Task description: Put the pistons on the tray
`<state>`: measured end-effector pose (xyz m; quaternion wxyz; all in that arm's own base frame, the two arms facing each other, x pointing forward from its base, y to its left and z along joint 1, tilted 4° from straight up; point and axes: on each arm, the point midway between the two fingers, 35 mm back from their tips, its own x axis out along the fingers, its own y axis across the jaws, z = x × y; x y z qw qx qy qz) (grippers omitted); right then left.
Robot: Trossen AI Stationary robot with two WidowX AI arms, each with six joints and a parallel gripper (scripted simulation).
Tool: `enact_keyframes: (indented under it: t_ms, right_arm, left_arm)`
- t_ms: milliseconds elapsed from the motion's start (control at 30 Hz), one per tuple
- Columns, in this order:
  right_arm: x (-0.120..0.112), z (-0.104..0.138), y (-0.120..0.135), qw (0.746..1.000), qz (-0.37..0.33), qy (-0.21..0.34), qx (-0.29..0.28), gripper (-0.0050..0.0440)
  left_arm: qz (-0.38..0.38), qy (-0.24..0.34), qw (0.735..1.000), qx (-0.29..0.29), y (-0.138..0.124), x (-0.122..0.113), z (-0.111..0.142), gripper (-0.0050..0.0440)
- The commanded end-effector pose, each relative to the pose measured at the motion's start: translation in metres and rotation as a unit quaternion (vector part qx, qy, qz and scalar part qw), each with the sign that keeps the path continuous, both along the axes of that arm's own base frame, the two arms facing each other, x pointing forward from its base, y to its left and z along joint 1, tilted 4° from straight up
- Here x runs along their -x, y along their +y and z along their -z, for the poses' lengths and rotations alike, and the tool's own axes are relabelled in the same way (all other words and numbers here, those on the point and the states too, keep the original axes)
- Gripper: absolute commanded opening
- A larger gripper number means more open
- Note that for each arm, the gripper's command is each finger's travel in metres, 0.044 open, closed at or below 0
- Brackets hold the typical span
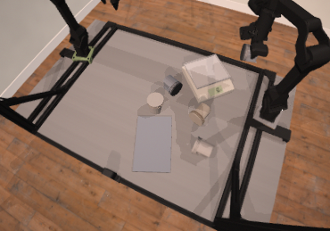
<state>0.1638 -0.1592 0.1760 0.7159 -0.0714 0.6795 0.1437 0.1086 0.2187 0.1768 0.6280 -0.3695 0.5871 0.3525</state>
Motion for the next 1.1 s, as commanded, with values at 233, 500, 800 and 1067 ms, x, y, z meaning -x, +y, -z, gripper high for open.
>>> enact_keyframes:
  t_ms: [233, 500, 800, 1067]
  right_arm:
    - [-0.001, 0.018, 0.002, 1.000, -0.004, -0.001, -0.004, 0.0158]
    - [-0.002, 0.028, 0.003, 1.000, -0.004, -0.001, -0.004, 0.0158]
    - [-0.002, 0.043, 0.004, 1.000, -0.004, -0.001, -0.004, 0.0158]
    - [-0.003, 0.053, 0.004, 1.000, -0.004, -0.001, -0.004, 0.0158]
  left_arm:
    - [0.001, -0.001, 1.000, 0.001, 0.000, 0.000, 0.000, 0.0440]
    - [0.001, -0.001, 1.000, 0.001, 0.000, 0.000, 0.000, 0.0440]
    - [0.001, -0.001, 1.000, 0.001, 0.000, 0.000, 0.000, 0.0440]
    - [0.001, -0.001, 1.000, 0.001, 0.000, 0.000, 0.000, 0.0440]
